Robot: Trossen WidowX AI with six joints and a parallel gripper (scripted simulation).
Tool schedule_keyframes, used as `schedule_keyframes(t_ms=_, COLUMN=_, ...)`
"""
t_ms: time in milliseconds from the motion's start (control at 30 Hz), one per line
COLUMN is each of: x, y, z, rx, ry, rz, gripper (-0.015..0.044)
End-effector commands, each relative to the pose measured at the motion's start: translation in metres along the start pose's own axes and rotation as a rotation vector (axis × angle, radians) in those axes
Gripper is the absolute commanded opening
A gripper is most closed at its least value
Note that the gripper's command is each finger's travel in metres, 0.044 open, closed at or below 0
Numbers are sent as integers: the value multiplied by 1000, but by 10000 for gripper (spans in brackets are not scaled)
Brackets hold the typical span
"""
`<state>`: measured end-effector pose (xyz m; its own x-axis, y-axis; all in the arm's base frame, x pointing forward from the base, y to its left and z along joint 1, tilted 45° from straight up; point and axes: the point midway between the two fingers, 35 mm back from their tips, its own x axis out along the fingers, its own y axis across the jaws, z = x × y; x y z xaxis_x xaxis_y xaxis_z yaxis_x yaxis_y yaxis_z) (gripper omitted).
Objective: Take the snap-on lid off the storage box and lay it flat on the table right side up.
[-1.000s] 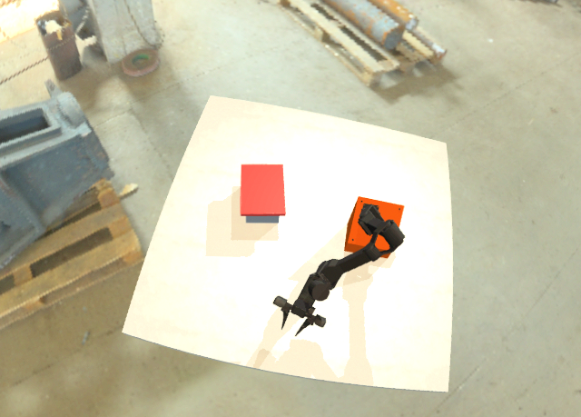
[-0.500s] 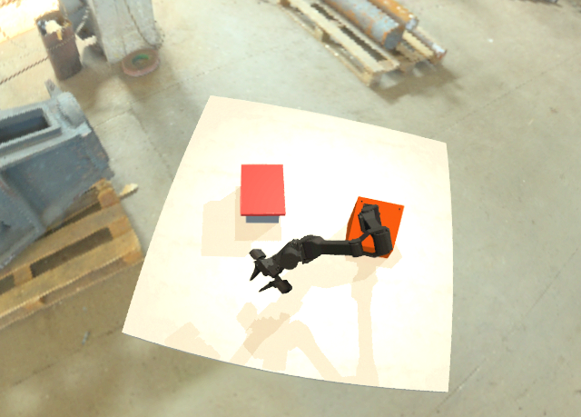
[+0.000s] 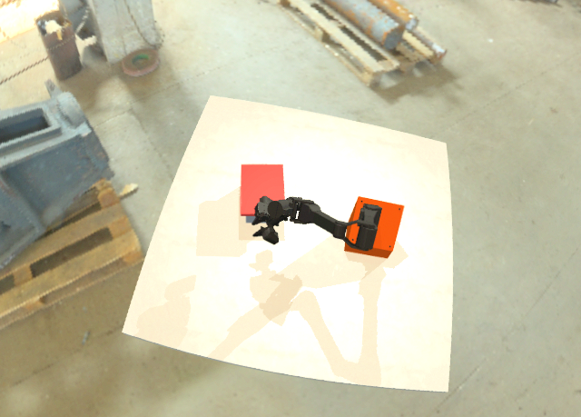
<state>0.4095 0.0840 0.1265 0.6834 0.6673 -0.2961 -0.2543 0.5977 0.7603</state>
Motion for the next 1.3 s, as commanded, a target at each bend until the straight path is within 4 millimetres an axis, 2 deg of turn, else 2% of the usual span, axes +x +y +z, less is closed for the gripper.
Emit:
schedule_keyframes(t_ms=0, x=-26, y=-58, z=-9, rx=245, ry=16, rz=-76, gripper=235)
schedule_keyframes(t_ms=67, x=-43, y=-87, z=-15, rx=390, ry=13, rz=-106, gripper=235)
schedule_keyframes(t_ms=100, x=-44, y=-89, z=-16, rx=404, ry=12, rz=-109, gripper=235)
schedule_keyframes(t_ms=167, x=-59, y=-109, z=-22, rx=522, ry=5, rz=-125, gripper=235)
schedule_keyframes(t_ms=267, x=-92, y=-148, z=-38, rx=798, ry=-27, rz=-140, gripper=235)
schedule_keyframes(t_ms=367, x=-126, y=-177, z=-57, rx=1078, ry=-78, rz=-123, gripper=235)
schedule_keyframes(t_ms=400, x=-137, y=-184, z=-64, rx=1172, ry=-98, rz=-109, gripper=235)
schedule_keyframes(t_ms=467, x=-143, y=-188, z=-68, rx=1225, ry=-111, rz=-99, gripper=235)
schedule_keyframes(t_ms=600, x=-172, y=-203, z=-87, rx=1480, ry=-178, rz=-30, gripper=235)
schedule_keyframes(t_ms=967, x=-173, y=-204, z=-89, rx=1493, ry=-181, rz=-26, gripper=235)
schedule_keyframes(t_ms=1167, x=-141, y=-211, z=-120, rx=1495, ry=-180, rz=-26, gripper=235)
schedule_keyframes(t_ms=1267, x=-137, y=-210, z=-124, rx=1495, ry=-181, rz=-24, gripper=235)
